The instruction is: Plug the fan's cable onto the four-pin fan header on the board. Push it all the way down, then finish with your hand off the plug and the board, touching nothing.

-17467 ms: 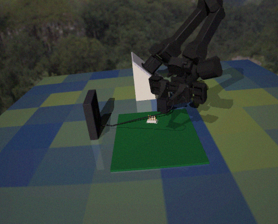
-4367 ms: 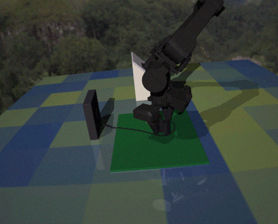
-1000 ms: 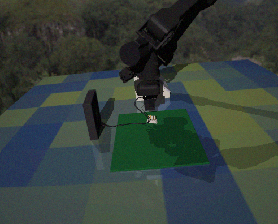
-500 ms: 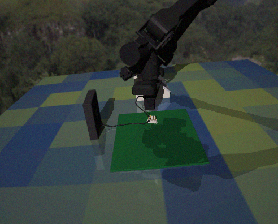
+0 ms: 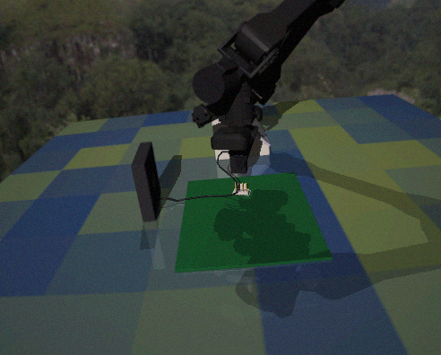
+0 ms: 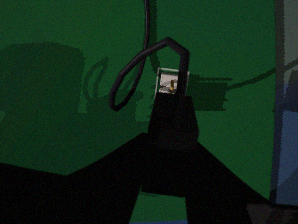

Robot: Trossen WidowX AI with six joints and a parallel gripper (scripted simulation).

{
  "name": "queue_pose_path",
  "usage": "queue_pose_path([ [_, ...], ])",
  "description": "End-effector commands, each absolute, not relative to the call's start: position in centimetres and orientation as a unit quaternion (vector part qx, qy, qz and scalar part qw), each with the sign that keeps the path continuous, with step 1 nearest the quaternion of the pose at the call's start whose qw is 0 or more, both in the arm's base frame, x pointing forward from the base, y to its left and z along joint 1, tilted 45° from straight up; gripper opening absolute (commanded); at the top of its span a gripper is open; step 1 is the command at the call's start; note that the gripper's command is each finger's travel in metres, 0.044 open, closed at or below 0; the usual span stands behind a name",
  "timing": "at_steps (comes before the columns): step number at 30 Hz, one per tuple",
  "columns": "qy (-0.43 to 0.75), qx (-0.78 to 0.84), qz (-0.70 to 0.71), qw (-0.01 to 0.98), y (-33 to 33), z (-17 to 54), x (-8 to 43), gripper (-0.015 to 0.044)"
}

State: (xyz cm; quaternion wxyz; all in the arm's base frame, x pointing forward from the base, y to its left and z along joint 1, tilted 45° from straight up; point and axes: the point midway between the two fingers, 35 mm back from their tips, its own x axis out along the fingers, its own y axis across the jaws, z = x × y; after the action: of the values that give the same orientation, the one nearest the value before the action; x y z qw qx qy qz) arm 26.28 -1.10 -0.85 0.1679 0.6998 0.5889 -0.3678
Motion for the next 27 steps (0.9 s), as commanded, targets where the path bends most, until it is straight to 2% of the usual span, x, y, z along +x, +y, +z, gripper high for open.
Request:
queue_pose_path([
  [1, 0.589, 0.699, -0.369, 0.167, -1.0, -0.8, 26.3, 0.0000],
  [27, 0.589, 0.699, -0.368, 0.167, 0.6, -2.3, 26.4, 0.0000],
])
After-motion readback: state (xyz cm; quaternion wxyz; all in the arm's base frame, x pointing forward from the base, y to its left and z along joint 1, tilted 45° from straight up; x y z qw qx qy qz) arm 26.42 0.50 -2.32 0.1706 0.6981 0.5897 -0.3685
